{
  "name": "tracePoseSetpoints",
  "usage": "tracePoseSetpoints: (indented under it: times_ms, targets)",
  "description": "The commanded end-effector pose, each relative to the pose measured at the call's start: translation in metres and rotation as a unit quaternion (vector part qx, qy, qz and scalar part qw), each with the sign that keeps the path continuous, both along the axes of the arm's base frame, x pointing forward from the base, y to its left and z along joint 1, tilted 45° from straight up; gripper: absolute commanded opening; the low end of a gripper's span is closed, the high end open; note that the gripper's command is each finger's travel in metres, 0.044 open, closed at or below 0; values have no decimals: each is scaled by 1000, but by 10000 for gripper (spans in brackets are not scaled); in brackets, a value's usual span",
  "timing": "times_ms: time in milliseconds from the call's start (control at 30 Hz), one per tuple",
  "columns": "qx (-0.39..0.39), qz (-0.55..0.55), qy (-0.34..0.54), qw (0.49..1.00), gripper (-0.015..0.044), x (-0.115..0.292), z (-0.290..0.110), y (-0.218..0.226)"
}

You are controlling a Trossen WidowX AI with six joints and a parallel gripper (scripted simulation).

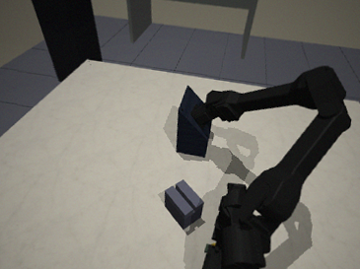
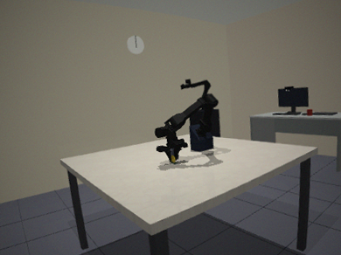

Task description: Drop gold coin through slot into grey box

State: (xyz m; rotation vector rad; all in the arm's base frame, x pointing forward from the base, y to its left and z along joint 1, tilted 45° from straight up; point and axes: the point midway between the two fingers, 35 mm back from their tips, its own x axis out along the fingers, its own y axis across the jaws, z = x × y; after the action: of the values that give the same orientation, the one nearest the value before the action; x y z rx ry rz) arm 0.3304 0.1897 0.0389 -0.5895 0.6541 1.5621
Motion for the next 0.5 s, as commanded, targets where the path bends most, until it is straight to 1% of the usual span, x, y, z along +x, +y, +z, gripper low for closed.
tracePoseSetpoints:
  times_ms: [0, 133, 467]
  targets:
    - [0, -1, 5, 1000, 108, -1, -4, 1]
    - [0, -1, 5, 1000, 3, -1, -4, 1]
    - [0, -1, 5, 1000, 0, -1, -4, 1]
